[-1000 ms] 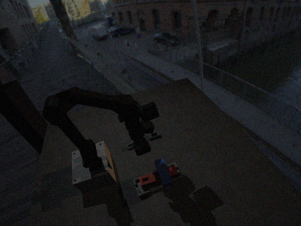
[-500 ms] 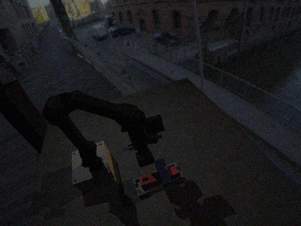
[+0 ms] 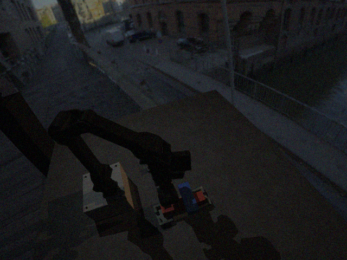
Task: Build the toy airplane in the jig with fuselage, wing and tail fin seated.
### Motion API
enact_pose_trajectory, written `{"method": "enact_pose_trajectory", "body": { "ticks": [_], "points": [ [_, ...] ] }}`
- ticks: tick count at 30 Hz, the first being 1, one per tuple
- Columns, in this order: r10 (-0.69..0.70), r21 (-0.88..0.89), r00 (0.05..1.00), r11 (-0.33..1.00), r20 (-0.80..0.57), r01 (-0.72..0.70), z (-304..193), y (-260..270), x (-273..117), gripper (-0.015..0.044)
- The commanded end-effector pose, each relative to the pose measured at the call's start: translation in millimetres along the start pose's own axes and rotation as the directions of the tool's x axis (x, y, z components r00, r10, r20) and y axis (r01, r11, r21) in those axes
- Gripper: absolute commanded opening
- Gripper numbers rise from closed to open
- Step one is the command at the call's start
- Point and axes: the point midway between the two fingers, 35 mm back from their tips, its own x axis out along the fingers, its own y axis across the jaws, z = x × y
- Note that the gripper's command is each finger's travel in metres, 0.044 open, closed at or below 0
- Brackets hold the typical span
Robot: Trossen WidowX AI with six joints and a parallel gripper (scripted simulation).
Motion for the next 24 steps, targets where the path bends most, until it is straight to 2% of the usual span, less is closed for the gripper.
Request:
{"method": "enact_pose_trajectory", "body": {
  "ticks": [1, 11, 14, 24],
  "points": [
    [-0.006, 0.008, 1.000, 1.000, -0.004, 0.006, -5.0, -13.2, 3.1, 0.0000],
    [-0.009, 0.026, 1.000, 1.000, -0.008, 0.009, -15.6, -35.7, 8.2, 0.0000],
    [-0.009, 0.026, 1.000, 1.000, -0.008, 0.009, -15.6, -35.7, 8.2, 0.0065],
    [-0.009, 0.026, 1.000, 1.000, -0.008, 0.009, -15.6, -35.7, 8.2, 0.0065]
  ]
}}
